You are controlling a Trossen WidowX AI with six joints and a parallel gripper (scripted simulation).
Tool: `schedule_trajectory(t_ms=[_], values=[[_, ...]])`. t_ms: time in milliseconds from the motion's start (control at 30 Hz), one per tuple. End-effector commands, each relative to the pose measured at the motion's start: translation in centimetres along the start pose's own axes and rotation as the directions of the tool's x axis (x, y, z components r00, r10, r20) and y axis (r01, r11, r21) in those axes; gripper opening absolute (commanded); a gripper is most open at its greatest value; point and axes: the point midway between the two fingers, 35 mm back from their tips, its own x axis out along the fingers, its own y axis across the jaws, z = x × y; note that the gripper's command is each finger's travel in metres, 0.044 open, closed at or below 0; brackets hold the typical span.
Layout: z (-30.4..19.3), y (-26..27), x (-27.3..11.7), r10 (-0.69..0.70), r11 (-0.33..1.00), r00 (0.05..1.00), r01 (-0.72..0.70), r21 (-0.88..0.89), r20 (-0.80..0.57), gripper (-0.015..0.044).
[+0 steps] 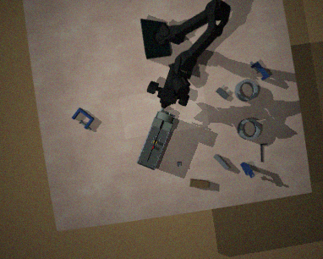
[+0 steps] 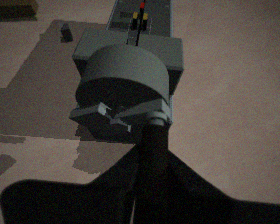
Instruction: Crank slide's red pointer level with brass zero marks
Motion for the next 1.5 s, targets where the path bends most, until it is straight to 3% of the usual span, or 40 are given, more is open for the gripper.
schedule_trajectory(t_ms=[0, 1467], values=[[-0.6, -0.5, 0.6, -0.015, 1.0, 1.0, 0.015, 0.007, -0.012, 0.0], [-3.4, 2.2, 3.4, -0.012, 1.0, 1.0, 0.012, 0.009, -0.013, 0.0]])
